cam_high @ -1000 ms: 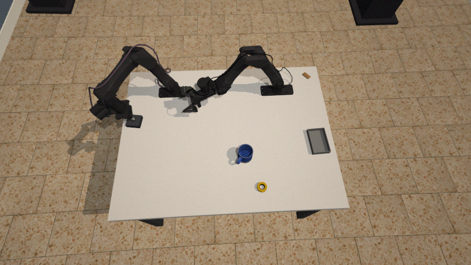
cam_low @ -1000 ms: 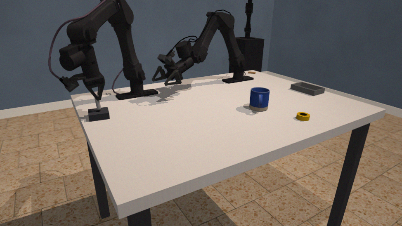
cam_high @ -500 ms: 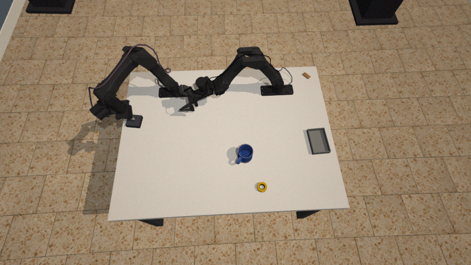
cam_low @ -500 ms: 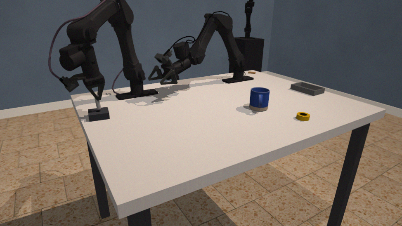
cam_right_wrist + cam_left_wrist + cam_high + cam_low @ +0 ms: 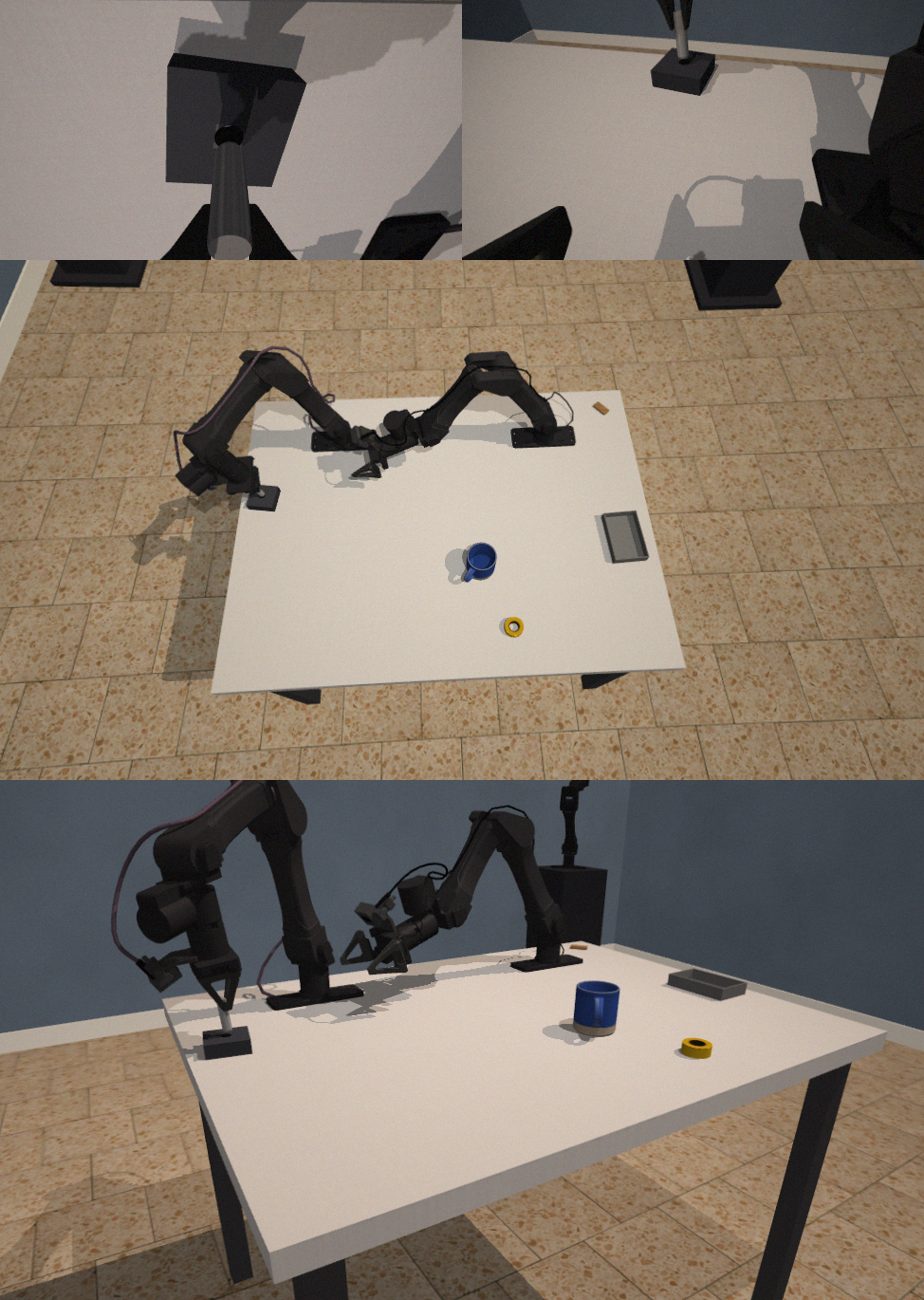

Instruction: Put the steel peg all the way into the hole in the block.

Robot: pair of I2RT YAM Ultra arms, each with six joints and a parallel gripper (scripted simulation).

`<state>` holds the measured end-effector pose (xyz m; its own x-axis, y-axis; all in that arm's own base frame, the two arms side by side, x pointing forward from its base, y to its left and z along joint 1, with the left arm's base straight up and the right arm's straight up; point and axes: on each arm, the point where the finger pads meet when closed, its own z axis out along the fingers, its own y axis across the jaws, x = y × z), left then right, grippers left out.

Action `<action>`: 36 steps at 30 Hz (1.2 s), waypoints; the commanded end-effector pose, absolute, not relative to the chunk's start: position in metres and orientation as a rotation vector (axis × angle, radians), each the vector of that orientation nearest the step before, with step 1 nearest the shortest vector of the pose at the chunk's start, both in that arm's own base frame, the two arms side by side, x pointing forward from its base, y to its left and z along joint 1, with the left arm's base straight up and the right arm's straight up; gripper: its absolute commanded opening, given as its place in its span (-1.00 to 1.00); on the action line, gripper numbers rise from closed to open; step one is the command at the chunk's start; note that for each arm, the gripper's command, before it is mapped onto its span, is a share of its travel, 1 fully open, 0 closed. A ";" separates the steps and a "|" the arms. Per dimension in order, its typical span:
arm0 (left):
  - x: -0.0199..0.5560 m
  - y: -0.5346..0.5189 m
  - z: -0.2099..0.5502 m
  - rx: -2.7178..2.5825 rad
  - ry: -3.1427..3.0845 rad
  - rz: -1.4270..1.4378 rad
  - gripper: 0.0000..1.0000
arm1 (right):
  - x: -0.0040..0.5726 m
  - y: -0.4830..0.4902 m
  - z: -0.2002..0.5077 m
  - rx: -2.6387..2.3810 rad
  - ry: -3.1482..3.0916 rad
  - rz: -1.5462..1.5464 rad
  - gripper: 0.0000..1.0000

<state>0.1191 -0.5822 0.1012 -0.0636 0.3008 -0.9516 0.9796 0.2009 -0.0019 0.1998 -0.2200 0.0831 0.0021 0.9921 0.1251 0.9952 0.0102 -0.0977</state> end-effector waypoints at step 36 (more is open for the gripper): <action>0.119 -0.584 0.112 1.245 1.527 -0.933 1.00 | 0.193 -0.224 0.075 -2.212 -2.214 -0.045 -1.00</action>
<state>0.1191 -0.5822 0.1012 -0.0636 0.3008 -0.9516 0.9796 0.2009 -0.0019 0.1908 -0.2164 0.0705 -0.0002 0.9972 0.0753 0.9992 0.0032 -0.0399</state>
